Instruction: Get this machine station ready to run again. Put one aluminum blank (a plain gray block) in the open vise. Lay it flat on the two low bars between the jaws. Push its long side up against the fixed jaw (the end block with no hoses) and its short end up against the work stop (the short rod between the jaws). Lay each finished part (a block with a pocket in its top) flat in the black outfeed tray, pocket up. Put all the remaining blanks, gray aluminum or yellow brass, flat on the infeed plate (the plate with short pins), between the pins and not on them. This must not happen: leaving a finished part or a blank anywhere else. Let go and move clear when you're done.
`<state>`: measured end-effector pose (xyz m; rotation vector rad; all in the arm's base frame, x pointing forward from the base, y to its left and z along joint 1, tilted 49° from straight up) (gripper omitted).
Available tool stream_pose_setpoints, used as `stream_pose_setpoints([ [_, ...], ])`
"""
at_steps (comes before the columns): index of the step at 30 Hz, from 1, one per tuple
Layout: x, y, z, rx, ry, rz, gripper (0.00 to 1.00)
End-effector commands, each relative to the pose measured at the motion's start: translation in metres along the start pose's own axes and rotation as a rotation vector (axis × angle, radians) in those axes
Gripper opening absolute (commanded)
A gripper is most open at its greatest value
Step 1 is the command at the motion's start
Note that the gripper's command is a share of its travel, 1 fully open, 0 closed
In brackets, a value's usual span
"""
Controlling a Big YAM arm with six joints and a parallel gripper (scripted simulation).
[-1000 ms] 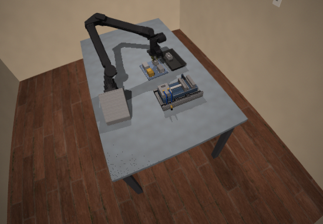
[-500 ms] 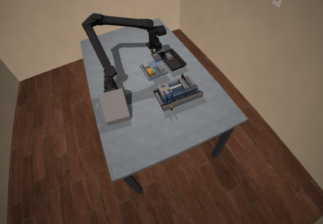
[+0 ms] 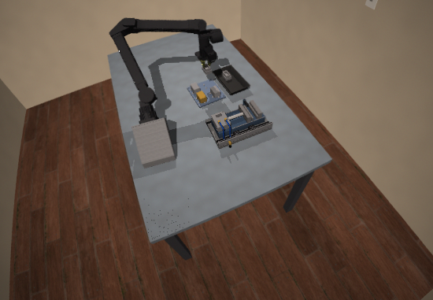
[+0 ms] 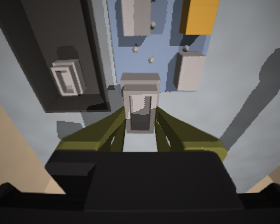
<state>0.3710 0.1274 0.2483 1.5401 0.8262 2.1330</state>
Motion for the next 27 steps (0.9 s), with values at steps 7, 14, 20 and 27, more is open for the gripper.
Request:
stream_pose_setpoints([
  [7, 0.001, 0.015, 0.016, -0.030, 0.036, -0.005, 0.00],
  [14, -0.018, 0.018, 0.040, -0.031, 0.033, -0.008, 0.00],
  [20, -0.052, 0.020, 0.075, -0.030, 0.029, -0.009, 0.00],
  [27, -0.098, 0.019, 0.111, -0.029, 0.026, -0.010, 0.00],
])
Point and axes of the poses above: the point where the finger pads meet when closed, its own y axis back along the fingers, its own z axis across the jaws, x = y × z, the point moved 2 cm from there along y, back along the fingers, and after that the axes turned 9 degrees about y, right-handed, at the moved point
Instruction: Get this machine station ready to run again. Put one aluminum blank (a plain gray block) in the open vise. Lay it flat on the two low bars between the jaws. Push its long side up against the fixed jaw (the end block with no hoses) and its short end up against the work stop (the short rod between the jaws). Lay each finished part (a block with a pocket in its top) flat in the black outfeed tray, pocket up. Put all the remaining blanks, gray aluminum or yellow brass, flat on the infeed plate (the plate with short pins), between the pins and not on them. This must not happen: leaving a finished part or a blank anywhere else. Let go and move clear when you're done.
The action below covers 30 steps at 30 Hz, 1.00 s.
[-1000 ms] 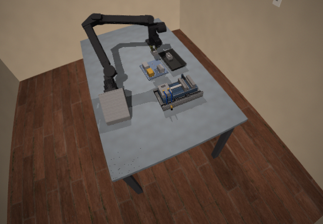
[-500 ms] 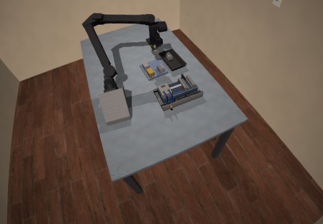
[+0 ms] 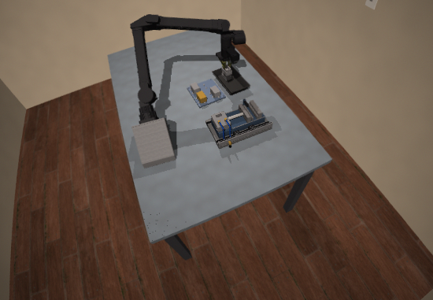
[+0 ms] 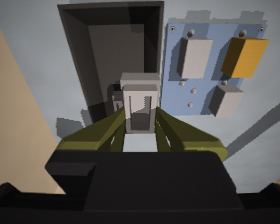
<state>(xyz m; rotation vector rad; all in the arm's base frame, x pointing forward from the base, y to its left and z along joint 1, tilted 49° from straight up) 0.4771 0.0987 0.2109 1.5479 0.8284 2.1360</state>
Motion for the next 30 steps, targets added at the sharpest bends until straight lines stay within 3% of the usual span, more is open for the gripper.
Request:
stream_pose_setpoints([
  [1, -0.025, 0.018, 0.030, -0.034, 0.027, -0.016, 0.00],
  [7, -0.040, 0.018, 0.039, -0.034, 0.026, -0.017, 0.00],
  [19, -0.023, 0.018, 0.043, -0.042, 0.060, -0.021, 0.00],
  [30, -0.023, 0.015, 0.044, -0.039, 0.060, -0.020, 0.00],
])
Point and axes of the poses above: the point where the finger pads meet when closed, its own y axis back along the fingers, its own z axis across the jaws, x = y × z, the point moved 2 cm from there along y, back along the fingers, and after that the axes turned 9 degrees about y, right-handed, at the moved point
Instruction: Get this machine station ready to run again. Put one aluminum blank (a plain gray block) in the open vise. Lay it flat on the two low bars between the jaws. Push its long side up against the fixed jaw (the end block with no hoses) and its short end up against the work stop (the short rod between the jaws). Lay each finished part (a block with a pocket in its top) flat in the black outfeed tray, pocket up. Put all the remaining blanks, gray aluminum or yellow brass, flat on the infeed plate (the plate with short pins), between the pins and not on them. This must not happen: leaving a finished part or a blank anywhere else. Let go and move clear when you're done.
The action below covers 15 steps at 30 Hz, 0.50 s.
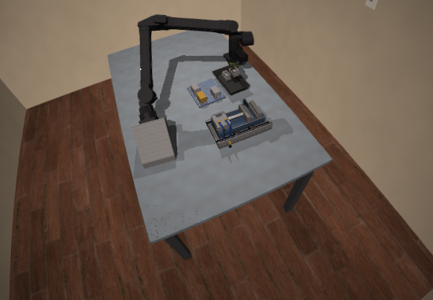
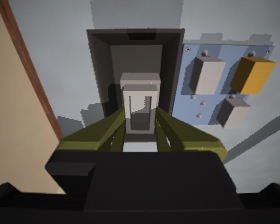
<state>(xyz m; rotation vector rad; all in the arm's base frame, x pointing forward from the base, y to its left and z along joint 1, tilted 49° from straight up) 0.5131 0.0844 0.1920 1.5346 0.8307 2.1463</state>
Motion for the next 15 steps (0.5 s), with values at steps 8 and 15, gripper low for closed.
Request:
stream_pose_setpoints([
  [8, 0.0077, 0.0122, 0.0175, -0.032, 0.043, -0.016, 0.00],
  [15, 0.0071, 0.0116, 0.0174, -0.031, 0.041, -0.015, 0.00],
])
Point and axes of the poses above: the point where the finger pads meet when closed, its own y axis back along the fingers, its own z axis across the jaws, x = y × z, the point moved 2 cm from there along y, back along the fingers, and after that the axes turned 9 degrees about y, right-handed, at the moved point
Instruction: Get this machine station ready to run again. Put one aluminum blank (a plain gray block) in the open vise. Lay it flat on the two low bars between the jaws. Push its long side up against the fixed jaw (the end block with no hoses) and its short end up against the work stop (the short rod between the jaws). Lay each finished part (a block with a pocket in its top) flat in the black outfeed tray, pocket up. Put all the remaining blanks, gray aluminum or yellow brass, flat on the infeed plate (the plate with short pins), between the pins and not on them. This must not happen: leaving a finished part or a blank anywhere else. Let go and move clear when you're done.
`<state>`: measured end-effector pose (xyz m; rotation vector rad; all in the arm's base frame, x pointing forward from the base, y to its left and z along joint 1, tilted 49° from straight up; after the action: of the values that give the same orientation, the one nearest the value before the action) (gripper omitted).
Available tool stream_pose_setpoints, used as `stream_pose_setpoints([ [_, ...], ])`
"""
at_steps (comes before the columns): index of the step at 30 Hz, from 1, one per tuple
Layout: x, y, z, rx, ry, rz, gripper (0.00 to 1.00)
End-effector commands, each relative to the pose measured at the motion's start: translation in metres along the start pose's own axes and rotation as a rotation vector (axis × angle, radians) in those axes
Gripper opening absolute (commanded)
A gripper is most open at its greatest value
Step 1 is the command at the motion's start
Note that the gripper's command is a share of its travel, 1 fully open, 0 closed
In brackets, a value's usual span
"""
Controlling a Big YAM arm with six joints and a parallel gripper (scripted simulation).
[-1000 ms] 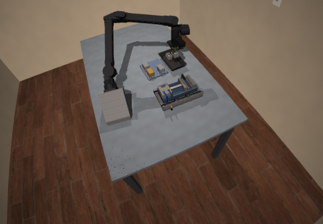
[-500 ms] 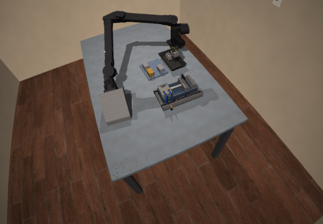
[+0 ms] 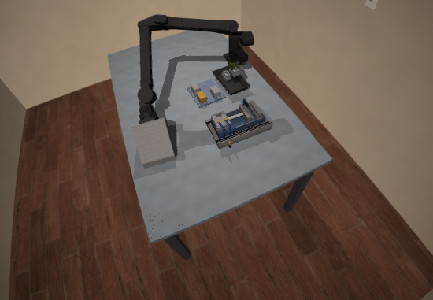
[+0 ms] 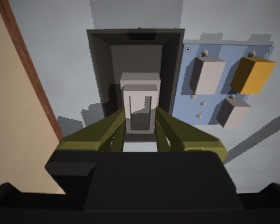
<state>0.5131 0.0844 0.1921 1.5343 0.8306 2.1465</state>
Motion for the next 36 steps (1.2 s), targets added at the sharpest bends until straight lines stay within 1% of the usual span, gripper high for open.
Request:
stream_pose_setpoints([
  [1, 0.007, 0.011, 0.017, -0.030, 0.041, -0.015, 0.00],
  [11, 0.002, 0.014, 0.017, -0.025, 0.037, -0.012, 0.00],
  [23, -0.005, 0.023, 0.017, -0.030, 0.025, -0.013, 0.00],
  [36, -0.005, 0.026, 0.018, -0.037, 0.024, -0.017, 0.00],
])
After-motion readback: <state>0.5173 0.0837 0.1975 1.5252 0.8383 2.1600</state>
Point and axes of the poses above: the point where the finger pads meet when closed, its own y axis back along the fingers, its own z axis across the jaws, x = y × z, the point moved 2 cm from there along y, back along the fingers, and after that the axes turned 9 degrees about y, right-handed, at the moved point
